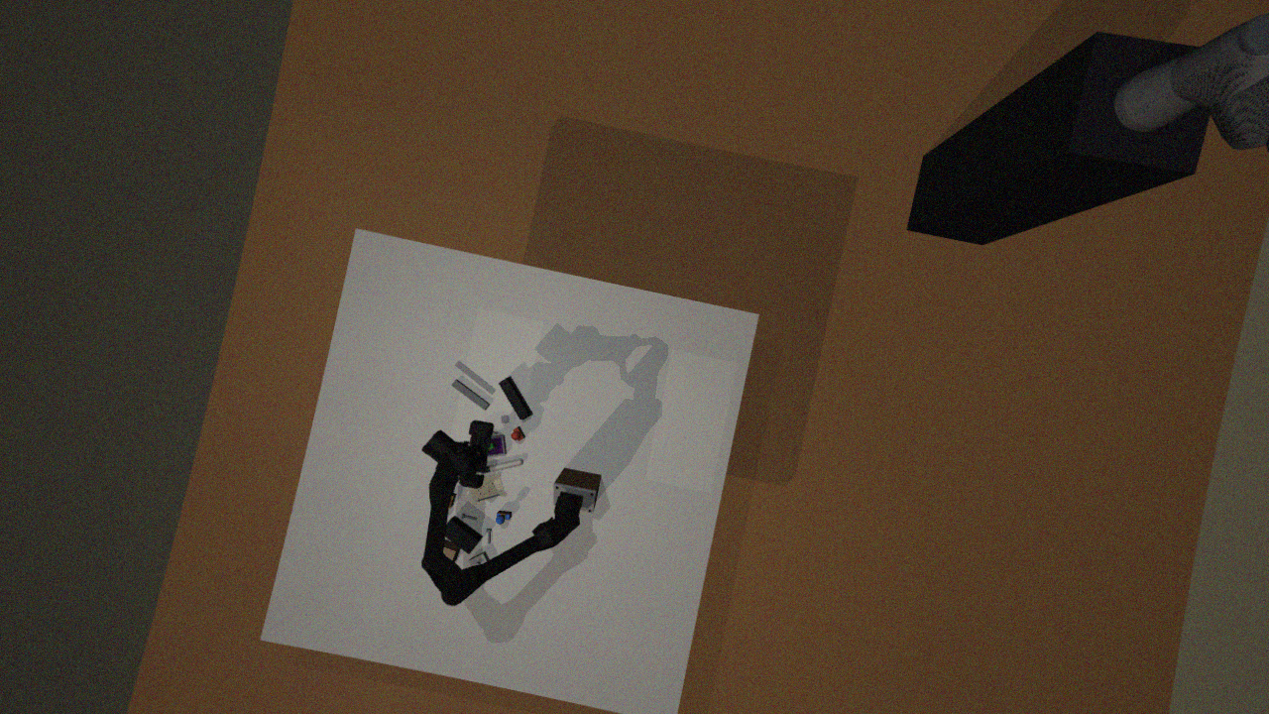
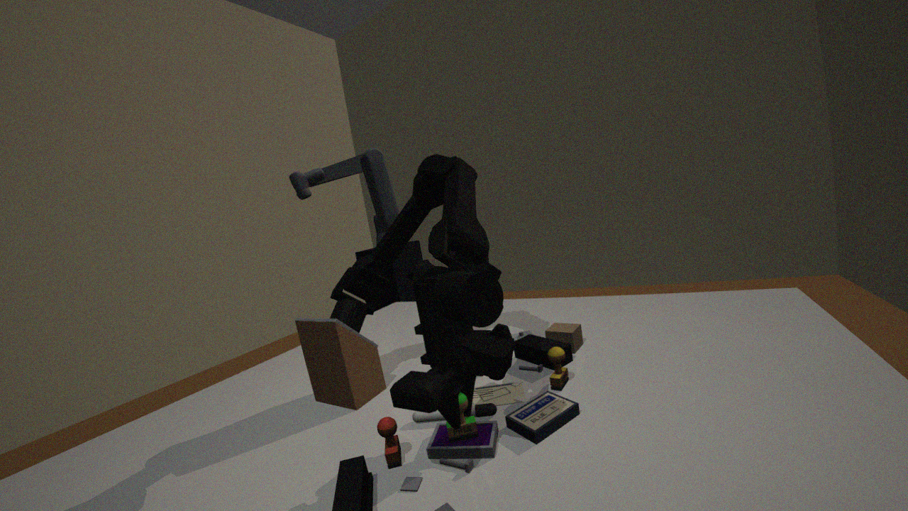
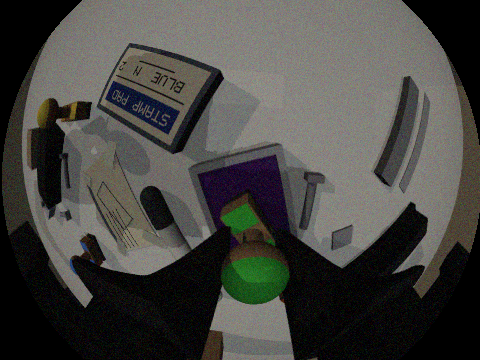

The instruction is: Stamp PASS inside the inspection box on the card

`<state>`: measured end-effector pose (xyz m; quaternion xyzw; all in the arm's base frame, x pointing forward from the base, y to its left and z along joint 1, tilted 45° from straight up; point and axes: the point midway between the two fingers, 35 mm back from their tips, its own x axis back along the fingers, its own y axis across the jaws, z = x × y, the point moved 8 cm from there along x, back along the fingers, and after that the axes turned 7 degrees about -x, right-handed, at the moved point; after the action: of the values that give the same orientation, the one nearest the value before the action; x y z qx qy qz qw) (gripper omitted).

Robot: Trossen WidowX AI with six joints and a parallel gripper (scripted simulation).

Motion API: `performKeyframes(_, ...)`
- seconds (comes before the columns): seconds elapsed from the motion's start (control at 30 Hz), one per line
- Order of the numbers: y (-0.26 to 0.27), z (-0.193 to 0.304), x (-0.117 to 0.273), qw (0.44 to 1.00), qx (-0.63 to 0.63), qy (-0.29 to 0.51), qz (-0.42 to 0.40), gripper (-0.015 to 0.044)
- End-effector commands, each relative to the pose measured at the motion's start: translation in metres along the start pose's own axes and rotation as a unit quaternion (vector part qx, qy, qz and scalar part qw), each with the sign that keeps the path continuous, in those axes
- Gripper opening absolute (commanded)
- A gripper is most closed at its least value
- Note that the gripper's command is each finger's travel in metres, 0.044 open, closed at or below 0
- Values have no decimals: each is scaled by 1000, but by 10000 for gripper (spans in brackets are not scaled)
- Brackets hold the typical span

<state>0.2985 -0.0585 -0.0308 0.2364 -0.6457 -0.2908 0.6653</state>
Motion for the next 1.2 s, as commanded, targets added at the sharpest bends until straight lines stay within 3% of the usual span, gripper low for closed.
performKeyframes(0.0,0,0,0,1000,0,2,-1,0)
performKeyframes(1.17,-1,-1,36,1000,0,2,0,0)
